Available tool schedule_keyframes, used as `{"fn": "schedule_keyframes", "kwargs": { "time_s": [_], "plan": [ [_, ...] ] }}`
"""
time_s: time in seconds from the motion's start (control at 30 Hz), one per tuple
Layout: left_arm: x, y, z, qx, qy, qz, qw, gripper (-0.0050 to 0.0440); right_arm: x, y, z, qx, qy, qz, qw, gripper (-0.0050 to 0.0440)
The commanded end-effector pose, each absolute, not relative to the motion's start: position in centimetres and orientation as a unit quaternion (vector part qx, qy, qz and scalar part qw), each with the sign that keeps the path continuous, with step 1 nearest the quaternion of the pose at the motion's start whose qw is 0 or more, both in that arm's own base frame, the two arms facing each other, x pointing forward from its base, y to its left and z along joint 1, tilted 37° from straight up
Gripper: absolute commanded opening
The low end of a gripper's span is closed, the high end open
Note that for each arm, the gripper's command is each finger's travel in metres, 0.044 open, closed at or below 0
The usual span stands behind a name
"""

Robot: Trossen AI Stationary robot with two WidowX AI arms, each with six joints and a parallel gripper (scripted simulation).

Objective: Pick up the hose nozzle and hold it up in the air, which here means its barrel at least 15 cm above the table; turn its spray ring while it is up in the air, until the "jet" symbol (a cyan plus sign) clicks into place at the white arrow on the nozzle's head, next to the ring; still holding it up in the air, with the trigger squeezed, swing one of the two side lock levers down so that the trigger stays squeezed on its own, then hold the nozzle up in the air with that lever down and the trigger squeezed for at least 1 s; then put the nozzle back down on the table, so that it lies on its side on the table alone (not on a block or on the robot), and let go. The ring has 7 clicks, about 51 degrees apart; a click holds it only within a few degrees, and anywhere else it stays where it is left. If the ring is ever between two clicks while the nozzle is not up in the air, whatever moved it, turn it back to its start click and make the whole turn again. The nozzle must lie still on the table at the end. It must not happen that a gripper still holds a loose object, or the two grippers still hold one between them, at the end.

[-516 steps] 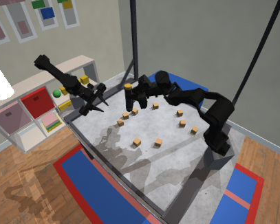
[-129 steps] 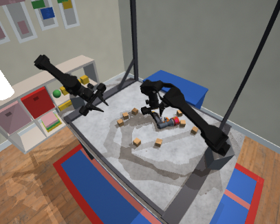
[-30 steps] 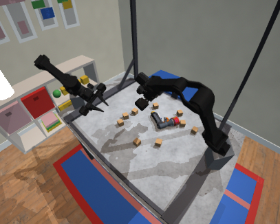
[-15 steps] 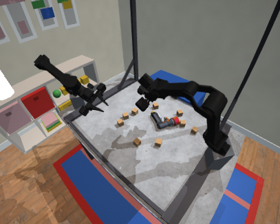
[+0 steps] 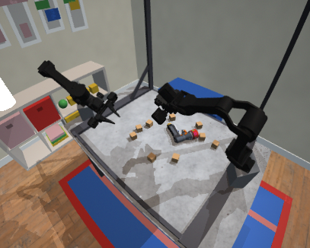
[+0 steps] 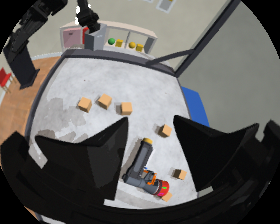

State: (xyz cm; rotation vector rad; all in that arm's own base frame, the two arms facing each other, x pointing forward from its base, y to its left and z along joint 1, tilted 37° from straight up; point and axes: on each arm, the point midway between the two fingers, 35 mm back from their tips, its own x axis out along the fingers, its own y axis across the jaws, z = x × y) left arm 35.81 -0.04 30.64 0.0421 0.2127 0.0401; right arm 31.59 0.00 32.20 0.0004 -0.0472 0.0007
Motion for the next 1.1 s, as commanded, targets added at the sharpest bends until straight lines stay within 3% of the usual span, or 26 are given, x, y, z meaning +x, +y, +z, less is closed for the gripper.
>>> {"fn": "schedule_keyframes", "kwargs": {
  "time_s": [0.0, 0.57, 1.07],
  "plan": [
    [34.6, 0.0, 31.7, 0.014, 0.069, 0.016, 0.997, 0.0236, 31.4, -0.1, 33.0, 0.002, -0.035, -0.002, 0.999, 0.0171],
    [31.4, 0.0, 32.9, -0.001, -0.031, 0.0, 1.0, 0.0236, 31.4, -0.1, 33.1, 0.002, -0.035, -0.002, 0.999, 0.0171],
    [31.3, 0.0, 32.8, -0.001, -0.033, -0.001, 0.999, 0.0236, 31.4, -0.1, 33.1, 0.002, -0.035, -0.002, 0.999, 0.0171]
  ]
}}
